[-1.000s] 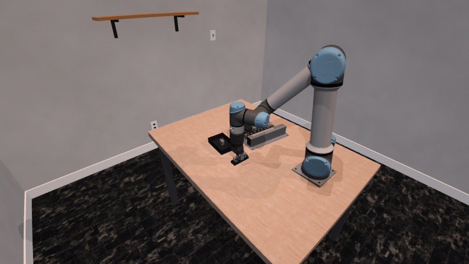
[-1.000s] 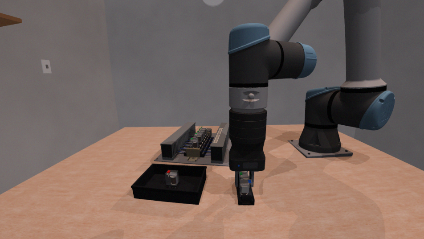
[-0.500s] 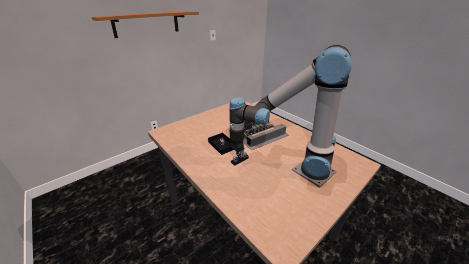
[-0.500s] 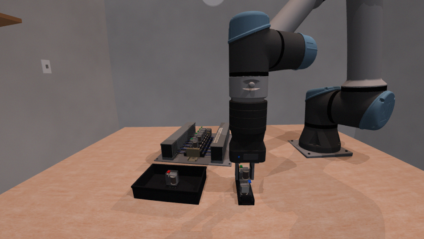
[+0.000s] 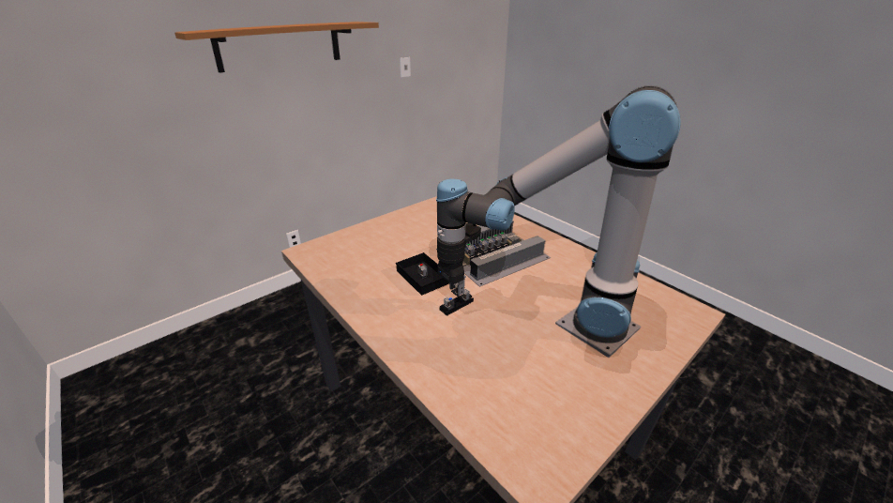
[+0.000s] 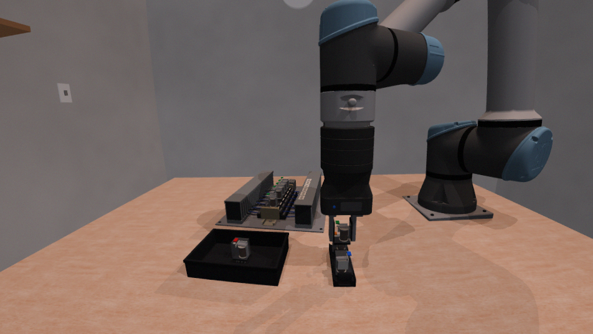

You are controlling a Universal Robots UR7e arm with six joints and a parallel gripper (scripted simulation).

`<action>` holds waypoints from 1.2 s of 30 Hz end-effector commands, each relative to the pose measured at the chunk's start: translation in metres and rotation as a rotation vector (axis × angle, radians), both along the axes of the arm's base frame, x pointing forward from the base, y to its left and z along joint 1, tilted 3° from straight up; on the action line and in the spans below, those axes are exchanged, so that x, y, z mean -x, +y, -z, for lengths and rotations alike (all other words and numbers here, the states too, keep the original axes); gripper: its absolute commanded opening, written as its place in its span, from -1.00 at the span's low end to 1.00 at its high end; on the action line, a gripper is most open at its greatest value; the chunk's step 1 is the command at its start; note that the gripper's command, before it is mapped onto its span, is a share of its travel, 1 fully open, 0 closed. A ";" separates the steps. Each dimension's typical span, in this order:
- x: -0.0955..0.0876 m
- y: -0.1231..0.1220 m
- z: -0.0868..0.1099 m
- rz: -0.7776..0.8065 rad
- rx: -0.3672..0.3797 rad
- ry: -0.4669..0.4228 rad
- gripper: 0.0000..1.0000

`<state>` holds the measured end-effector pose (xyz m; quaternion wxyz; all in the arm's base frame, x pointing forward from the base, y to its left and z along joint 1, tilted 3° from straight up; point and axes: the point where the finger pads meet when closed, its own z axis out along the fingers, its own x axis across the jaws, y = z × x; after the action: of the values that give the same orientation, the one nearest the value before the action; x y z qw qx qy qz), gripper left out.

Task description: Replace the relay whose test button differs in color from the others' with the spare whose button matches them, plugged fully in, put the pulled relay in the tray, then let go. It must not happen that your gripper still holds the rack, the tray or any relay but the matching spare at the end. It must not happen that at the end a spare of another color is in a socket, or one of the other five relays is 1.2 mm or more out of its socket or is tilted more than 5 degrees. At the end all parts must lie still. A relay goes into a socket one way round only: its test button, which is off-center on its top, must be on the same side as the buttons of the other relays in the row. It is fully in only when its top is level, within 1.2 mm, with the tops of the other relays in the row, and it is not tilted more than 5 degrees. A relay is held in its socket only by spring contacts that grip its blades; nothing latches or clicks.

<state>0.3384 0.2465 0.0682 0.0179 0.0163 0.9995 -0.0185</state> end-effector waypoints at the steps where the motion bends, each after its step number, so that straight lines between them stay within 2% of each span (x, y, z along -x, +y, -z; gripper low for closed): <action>1: 0.000 0.000 -0.001 0.000 0.000 0.000 -1.00; 3: 0.000 0.000 -0.001 0.000 0.000 0.000 -1.00; 8: 0.001 0.001 -0.021 0.000 0.000 0.000 -1.00; 20: 0.001 0.001 -0.021 0.000 0.000 0.000 -1.00; 25: 0.002 0.002 -0.051 0.000 0.000 0.000 -1.00; 36: 0.002 0.002 -0.051 0.000 0.000 0.000 -1.00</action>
<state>0.3365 0.2483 0.1180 0.0178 0.0163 0.9995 -0.0185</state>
